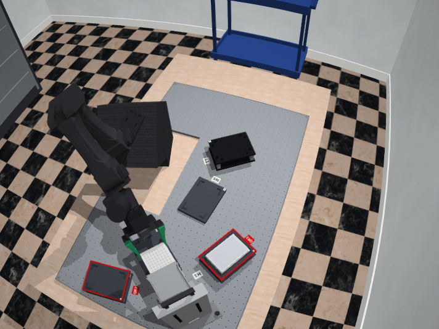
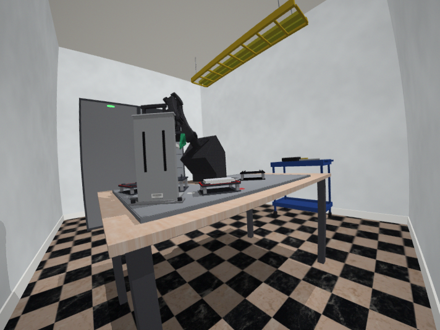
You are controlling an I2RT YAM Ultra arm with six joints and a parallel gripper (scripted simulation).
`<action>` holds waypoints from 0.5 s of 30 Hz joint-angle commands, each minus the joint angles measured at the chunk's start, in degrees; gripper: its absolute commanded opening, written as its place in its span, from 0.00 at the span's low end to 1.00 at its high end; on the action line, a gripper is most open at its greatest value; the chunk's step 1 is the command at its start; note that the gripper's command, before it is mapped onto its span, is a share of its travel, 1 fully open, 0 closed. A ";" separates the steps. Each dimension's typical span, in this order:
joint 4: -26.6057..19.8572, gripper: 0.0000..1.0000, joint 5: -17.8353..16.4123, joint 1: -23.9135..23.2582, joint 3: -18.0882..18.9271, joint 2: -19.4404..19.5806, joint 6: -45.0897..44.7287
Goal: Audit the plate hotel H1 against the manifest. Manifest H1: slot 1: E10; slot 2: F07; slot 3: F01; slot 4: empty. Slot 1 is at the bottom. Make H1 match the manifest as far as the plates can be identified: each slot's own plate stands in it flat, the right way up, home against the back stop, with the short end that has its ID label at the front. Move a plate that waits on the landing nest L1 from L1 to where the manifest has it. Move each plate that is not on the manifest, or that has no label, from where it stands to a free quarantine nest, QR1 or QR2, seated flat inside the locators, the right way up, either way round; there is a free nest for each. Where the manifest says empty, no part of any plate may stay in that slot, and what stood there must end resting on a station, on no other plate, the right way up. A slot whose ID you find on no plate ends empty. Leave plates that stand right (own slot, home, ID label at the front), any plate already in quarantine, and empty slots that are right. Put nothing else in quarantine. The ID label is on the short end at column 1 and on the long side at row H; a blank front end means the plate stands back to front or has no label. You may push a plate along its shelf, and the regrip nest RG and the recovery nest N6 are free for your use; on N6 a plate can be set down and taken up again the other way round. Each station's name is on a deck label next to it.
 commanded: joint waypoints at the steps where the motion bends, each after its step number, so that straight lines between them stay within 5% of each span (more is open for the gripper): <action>1: 1.90 0.87 -0.20 0.85 2.12 1.05 0.20; 15: 2.76 0.87 0.01 1.06 3.46 3.16 0.17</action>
